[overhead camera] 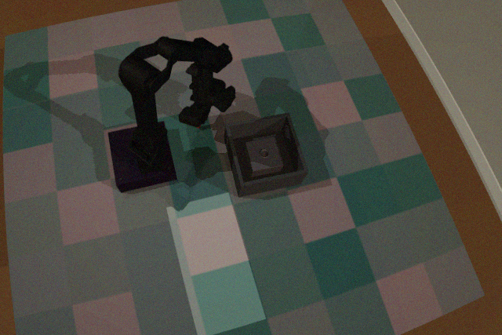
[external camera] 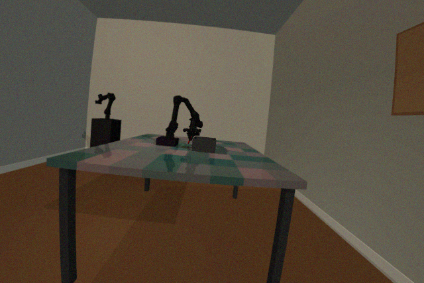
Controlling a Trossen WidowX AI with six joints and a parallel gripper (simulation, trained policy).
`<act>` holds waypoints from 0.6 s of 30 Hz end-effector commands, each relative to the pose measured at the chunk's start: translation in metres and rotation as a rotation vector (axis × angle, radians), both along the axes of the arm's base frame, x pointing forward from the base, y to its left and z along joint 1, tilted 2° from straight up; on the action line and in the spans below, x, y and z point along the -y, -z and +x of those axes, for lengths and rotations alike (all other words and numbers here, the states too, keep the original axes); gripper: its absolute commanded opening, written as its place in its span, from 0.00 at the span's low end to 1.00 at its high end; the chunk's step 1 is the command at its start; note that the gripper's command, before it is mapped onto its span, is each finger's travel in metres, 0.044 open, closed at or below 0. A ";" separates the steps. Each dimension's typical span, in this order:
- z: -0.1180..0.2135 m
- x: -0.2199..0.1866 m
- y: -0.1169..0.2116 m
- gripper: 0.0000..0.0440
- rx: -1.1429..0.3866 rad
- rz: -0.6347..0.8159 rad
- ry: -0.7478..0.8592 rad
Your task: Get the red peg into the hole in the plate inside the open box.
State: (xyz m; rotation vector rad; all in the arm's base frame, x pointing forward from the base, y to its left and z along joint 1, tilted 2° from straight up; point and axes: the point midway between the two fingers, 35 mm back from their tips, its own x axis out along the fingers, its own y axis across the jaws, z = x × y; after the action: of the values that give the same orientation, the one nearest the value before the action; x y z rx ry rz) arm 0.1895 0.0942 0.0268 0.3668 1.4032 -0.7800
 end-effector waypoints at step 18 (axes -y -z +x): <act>0.037 0.028 -0.085 0.00 0.155 -0.046 0.045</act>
State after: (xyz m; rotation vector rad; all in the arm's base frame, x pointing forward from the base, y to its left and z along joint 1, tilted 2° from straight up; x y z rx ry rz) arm 0.2206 0.0702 0.1007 0.4010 1.2597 -0.7977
